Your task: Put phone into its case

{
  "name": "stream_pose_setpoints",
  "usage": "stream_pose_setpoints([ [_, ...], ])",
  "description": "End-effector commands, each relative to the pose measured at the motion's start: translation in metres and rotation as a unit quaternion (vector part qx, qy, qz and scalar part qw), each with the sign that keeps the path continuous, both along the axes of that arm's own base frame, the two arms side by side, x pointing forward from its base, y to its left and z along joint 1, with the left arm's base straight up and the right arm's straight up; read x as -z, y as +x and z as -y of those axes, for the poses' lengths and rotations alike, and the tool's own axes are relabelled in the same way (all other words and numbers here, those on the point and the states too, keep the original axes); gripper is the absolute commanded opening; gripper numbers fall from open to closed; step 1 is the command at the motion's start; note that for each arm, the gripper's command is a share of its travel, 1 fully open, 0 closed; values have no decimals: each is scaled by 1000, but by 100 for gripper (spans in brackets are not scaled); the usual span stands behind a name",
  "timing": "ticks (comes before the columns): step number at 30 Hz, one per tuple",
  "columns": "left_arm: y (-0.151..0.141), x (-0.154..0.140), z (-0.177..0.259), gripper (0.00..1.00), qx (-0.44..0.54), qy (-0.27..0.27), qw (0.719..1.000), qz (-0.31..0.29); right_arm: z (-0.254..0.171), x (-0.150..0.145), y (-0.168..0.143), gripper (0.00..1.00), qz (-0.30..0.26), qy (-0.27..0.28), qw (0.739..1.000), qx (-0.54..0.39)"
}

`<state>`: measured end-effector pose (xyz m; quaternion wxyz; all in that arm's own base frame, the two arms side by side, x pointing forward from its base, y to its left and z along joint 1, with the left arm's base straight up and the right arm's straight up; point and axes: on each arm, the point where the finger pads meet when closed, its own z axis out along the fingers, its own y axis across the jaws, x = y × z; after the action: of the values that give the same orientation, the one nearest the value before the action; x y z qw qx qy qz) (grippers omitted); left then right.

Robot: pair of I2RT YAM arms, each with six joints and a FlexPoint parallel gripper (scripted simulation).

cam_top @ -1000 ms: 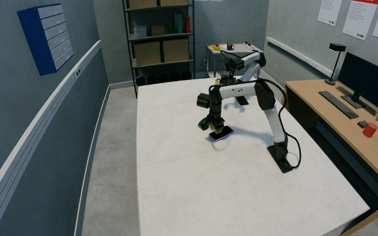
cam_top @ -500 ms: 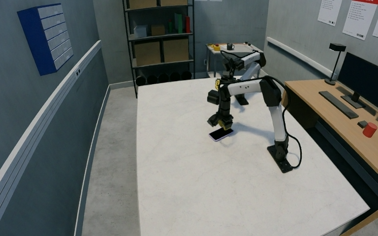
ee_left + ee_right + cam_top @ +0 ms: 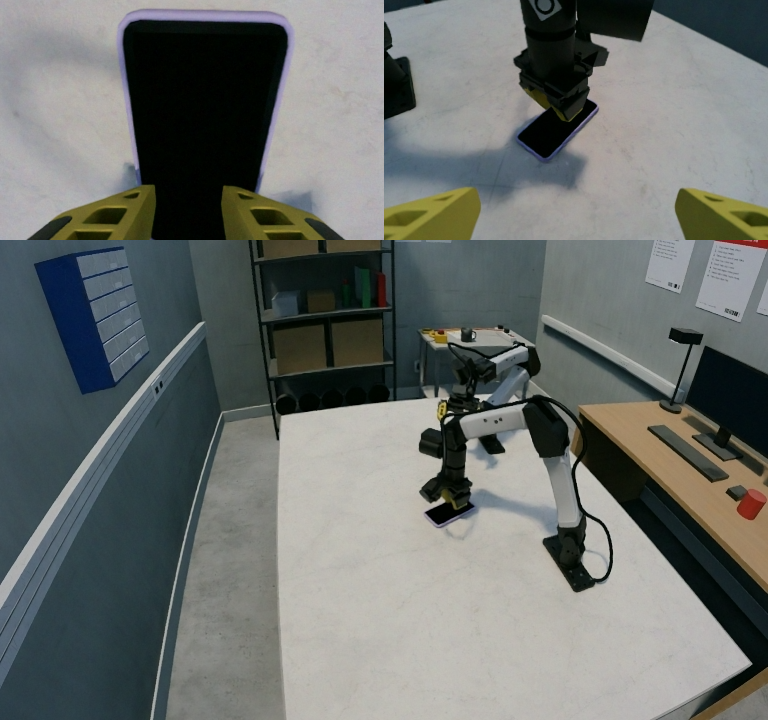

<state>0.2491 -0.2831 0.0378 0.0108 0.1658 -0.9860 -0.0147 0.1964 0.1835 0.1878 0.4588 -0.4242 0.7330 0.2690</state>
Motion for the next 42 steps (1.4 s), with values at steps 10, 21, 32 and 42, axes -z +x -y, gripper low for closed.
stream_pose_setpoints([
  [10, 9, -17, 10, 36, -5, -29, 999, 32, 0, -7, 3, 100, 9, 4, 1000, 5],
  [21, 12, -3, 8, 36, -9, -24, 999, 27, 0, -7, 3, 100, 9, 4, 1000, 5],
  [32, 7, 16, 5, 36, -4, -11, 1000, 16, 0, -7, 3, 100, 9, 4, 1000, 5],
  [42, 5, 30, 4, 36, 1, -6, 1000, 11, 0, -7, 3, 100, 9, 4, 1000, 5],
])
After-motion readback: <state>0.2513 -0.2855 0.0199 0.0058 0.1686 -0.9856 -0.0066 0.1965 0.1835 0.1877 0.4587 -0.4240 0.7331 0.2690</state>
